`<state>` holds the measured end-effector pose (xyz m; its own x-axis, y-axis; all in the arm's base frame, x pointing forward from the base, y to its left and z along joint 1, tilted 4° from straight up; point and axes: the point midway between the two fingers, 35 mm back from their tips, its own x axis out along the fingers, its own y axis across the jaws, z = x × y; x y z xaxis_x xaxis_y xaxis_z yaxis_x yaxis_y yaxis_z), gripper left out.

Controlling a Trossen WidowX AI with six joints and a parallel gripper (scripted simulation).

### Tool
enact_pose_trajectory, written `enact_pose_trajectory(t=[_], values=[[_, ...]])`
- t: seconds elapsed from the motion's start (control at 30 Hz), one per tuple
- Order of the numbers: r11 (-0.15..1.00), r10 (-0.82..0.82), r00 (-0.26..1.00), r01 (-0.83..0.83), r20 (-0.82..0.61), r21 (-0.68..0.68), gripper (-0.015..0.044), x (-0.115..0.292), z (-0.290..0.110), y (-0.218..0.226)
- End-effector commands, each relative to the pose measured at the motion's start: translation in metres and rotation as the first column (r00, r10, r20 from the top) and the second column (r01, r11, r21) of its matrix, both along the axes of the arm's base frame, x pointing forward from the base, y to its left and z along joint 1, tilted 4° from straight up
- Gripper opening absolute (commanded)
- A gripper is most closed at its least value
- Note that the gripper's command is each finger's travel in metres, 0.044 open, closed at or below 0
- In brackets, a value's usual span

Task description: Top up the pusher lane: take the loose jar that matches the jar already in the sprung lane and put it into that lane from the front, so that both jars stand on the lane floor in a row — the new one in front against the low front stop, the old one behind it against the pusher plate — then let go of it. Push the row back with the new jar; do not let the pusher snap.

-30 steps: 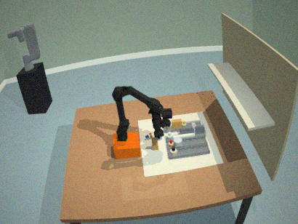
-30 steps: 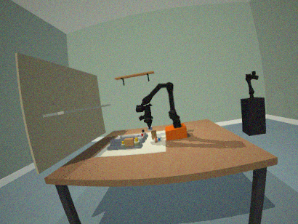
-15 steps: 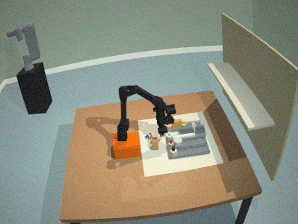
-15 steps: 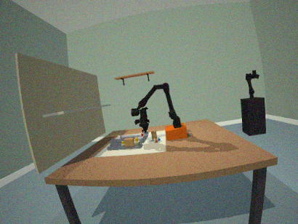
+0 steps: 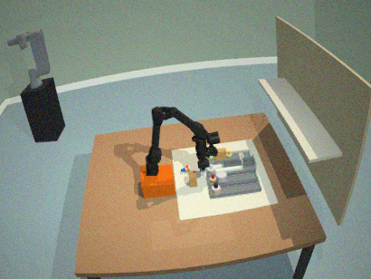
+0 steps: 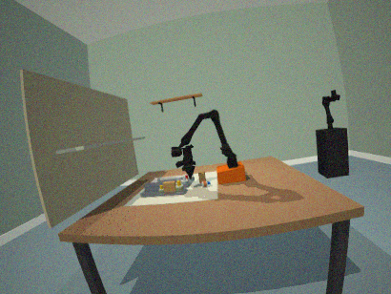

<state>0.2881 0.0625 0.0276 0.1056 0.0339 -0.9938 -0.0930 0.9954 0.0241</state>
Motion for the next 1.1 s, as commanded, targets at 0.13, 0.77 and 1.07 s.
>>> enact_pose_trajectory(t=[0.13, 0.77, 1.07], values=[[1.000, -0.005, 1.000, 0.005, -0.008, -0.006, 0.0000, 0.000, -0.006, -0.001], [1.000, -0.005, 1.000, 0.005, -0.007, -0.006, 0.0000, 0.007, -0.006, 0.000], [1.000, -0.005, 1.000, 0.005, -0.007, -0.006, 0.0000, 0.011, -0.005, 0.000]])
